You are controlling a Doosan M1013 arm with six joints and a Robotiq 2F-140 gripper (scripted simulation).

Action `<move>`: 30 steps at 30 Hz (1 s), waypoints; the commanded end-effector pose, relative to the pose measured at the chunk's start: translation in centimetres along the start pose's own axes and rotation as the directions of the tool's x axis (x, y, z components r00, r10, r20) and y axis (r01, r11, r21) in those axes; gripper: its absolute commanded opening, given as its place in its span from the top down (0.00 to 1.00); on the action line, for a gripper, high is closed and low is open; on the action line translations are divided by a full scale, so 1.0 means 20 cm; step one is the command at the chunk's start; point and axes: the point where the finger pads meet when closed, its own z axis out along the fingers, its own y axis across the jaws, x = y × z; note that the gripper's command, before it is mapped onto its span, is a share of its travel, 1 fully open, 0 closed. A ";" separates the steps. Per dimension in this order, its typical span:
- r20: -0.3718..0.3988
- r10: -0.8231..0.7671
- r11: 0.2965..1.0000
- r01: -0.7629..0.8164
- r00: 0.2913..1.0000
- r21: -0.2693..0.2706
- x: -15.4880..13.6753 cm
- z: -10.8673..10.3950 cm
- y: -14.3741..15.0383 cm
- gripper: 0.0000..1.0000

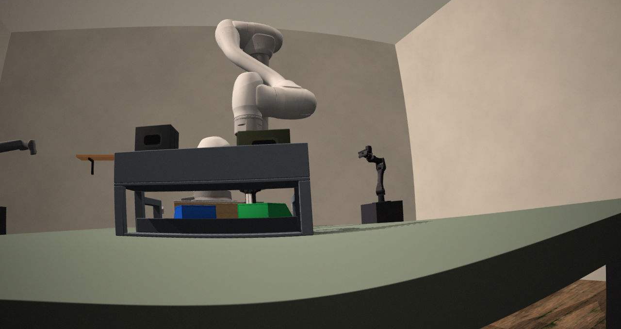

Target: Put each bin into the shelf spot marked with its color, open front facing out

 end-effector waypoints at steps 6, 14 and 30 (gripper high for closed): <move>0.001 -0.005 1.000 0.005 1.000 -0.003 0.00 -0.05 0.01 0.90; 0.001 -0.005 1.000 0.005 1.000 -0.003 0.00 -0.08 0.01 0.90; 0.001 -0.005 1.000 0.005 1.000 -0.003 0.00 -0.16 0.01 0.90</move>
